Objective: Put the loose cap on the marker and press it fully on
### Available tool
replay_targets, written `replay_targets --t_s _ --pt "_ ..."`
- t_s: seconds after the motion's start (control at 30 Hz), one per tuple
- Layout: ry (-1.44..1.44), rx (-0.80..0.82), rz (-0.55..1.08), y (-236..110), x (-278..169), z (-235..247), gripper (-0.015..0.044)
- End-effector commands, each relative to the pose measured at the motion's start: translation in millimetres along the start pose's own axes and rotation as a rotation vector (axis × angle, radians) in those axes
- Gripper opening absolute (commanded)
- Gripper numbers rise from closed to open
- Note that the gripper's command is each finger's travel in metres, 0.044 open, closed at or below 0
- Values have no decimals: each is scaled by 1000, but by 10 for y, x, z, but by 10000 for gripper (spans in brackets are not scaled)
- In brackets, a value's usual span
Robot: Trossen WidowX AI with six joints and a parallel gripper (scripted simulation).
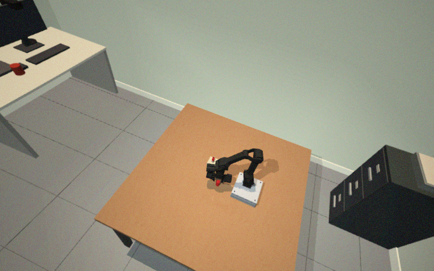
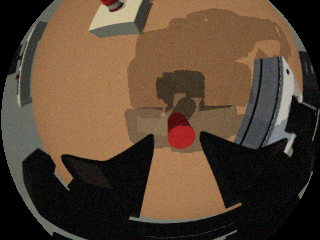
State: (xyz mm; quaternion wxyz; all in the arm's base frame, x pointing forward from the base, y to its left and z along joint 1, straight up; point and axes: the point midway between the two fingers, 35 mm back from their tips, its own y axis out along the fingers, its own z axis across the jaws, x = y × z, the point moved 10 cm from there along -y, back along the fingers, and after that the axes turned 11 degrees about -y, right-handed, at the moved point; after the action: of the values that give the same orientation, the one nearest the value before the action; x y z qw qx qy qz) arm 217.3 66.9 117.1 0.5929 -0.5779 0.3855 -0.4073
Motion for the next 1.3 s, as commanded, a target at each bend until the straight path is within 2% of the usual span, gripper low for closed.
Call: replay_targets --t_s 0.0,0.63,0.73,1.07,1.2,1.27 --pt "-2 -13 6 89 -2 -14 247" --pt "-2 -13 6 348 -2 -38 247" --pt "-2 -13 6 348 1 -36 168" --pt "-2 -13 6 348 2 -31 101" --pt "-22 11 13 309 10 -12 0" --pt "-21 9 12 260 11 -6 0"
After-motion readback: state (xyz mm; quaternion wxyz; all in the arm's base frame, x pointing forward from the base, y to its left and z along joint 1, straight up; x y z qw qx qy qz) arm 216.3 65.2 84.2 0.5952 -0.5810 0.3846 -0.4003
